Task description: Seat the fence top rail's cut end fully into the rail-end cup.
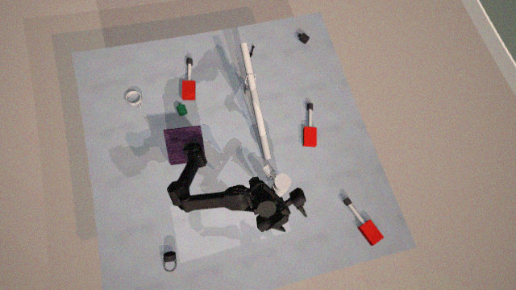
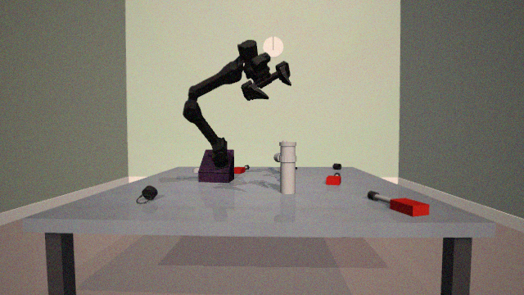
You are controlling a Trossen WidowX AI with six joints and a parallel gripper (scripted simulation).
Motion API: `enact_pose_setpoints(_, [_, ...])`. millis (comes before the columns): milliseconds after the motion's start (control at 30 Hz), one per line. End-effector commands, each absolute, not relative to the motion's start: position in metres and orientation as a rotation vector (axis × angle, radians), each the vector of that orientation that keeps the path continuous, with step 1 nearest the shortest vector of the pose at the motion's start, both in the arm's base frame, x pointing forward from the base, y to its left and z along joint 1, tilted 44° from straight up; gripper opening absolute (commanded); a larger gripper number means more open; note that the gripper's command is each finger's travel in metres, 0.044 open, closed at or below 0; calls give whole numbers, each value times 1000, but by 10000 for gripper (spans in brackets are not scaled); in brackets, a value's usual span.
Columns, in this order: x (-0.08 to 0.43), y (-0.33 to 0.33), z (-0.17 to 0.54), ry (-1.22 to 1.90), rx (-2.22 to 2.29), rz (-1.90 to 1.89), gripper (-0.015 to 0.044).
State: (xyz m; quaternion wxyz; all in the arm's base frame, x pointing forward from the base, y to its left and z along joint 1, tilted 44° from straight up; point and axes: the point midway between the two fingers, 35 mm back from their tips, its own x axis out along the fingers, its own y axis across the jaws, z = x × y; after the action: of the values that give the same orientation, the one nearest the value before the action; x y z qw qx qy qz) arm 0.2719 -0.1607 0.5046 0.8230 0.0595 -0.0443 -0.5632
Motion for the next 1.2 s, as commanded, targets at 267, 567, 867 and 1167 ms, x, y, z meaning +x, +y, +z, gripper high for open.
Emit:
enact_pose_setpoints(267, [368,-94,371,337,-48,-957,440])
enact_pose_setpoints(567, [385,-16,239,727,-264,-755,440])
enact_pose_setpoints(867, [339,44,127,1094,-553,-605,440])
enact_pose_setpoints(1167, [334,24,140,1218,-744,-447,440])
